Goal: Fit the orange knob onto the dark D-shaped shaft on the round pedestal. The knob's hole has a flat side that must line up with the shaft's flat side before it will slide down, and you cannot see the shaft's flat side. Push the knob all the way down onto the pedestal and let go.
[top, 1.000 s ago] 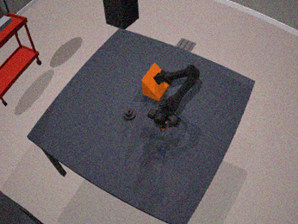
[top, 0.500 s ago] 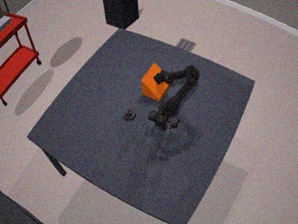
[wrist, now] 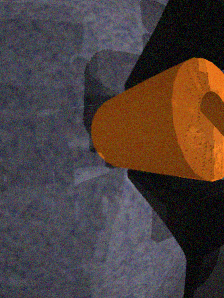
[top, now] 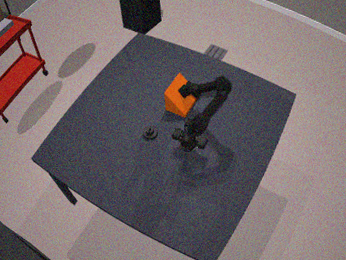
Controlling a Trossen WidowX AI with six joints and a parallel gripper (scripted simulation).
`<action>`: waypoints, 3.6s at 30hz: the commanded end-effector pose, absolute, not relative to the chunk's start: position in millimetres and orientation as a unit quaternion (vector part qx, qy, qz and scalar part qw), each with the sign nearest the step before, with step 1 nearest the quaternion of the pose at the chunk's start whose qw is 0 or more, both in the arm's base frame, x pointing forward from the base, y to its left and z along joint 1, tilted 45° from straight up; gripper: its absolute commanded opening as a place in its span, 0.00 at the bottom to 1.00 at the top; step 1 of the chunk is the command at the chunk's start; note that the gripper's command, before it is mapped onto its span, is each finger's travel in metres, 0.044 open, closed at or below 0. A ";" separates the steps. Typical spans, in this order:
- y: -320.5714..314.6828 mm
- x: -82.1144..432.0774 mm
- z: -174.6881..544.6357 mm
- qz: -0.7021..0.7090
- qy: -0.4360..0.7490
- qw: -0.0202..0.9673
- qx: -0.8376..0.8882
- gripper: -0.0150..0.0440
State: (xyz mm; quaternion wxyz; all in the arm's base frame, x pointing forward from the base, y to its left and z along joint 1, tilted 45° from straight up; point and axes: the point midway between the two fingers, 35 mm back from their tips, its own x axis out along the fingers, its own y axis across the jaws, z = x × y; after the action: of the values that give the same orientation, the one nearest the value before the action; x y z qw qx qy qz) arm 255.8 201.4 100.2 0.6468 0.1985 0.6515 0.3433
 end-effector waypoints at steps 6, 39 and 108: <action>198.6 257.4 101.4 0.340 0.653 0.647 0.199 0.38; 87.8 282.1 176.5 0.337 0.654 0.648 0.196 0.25; -28.1 311.2 -8.8 0.335 0.655 0.649 0.194 0.25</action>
State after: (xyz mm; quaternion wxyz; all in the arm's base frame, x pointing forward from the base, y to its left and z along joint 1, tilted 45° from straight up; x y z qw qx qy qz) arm 313.4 -23.6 -1.0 0.6497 0.1955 0.6542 0.3342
